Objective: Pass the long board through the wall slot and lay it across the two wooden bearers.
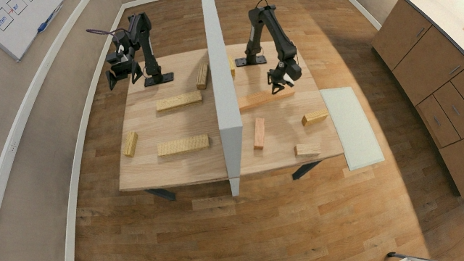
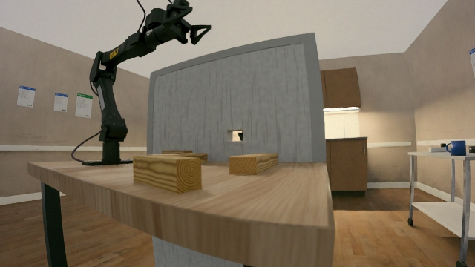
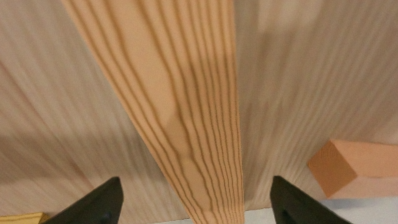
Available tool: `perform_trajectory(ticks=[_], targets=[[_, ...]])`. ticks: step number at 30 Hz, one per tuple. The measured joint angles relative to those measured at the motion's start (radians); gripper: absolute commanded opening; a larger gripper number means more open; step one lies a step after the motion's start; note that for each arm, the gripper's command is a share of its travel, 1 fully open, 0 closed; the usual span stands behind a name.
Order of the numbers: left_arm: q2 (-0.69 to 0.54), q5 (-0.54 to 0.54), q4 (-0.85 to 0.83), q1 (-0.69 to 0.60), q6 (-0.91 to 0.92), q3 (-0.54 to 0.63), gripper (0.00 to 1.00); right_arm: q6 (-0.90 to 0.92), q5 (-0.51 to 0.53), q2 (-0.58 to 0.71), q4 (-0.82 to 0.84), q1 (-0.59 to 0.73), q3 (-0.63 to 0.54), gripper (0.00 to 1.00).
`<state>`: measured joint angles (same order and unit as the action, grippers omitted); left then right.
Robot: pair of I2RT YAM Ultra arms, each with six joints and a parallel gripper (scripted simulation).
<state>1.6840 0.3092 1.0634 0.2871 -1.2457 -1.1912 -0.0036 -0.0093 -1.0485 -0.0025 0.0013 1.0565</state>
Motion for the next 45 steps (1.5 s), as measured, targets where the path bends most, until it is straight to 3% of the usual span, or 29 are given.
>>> perform_trajectory(ticks=[10, 45], targets=[[0.117, 0.035, 0.065, 0.154, -0.024, -0.067, 0.78, 0.000, 0.000, 0.000, 0.000, 0.000, 0.000, 1.00], [0.151, 0.031, -0.103, 0.104, -0.068, 0.059, 0.78, 0.000, 0.000, 0.000, 0.000, 0.000, 0.000, 1.00]])
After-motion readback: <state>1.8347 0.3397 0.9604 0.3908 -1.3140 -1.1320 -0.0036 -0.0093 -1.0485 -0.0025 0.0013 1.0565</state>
